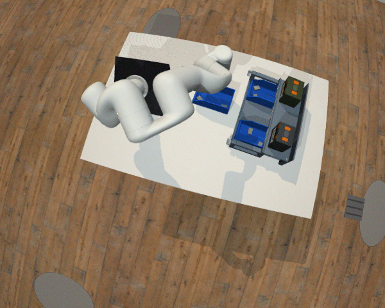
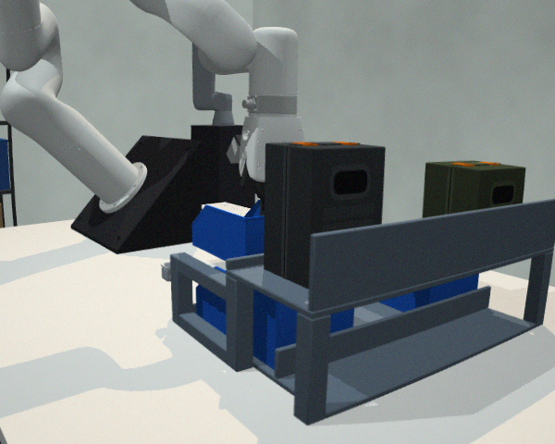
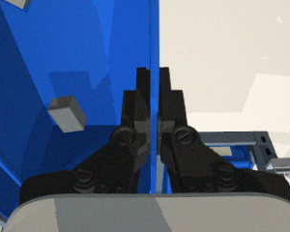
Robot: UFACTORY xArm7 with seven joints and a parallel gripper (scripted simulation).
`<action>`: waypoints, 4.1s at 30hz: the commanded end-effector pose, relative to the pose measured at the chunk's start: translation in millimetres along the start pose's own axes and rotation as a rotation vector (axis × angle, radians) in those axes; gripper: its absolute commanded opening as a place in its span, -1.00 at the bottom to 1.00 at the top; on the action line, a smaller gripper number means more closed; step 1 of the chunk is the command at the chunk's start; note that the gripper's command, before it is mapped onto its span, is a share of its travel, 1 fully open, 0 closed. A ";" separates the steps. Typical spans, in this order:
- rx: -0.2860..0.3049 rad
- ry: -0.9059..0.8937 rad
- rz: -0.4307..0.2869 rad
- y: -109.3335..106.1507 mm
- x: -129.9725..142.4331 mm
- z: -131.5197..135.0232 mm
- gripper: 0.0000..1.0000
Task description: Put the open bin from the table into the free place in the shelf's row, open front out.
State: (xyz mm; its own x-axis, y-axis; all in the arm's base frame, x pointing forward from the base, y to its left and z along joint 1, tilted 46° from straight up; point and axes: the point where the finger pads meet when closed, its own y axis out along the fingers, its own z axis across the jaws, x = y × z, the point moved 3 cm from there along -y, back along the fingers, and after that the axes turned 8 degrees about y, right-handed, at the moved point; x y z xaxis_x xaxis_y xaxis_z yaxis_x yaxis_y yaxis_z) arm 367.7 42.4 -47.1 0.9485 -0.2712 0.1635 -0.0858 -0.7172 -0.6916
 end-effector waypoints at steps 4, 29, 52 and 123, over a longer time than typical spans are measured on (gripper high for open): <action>0.004 0.000 -0.003 -1.8 0.8 1.6 -1.00; 0.004 0.000 -0.003 -2.0 16.0 7.1 -1.00; 0.004 0.000 -0.003 -2.2 37.8 11.5 -1.00; 0.004 0.000 -0.003 5.7 37.9 11.8 -1.00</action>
State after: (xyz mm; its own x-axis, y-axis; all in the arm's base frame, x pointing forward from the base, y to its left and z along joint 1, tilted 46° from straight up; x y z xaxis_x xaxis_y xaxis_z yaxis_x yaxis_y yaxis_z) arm 405.7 33.5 -53.5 0.9484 -0.2715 0.1638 -0.0859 -0.7171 -0.6916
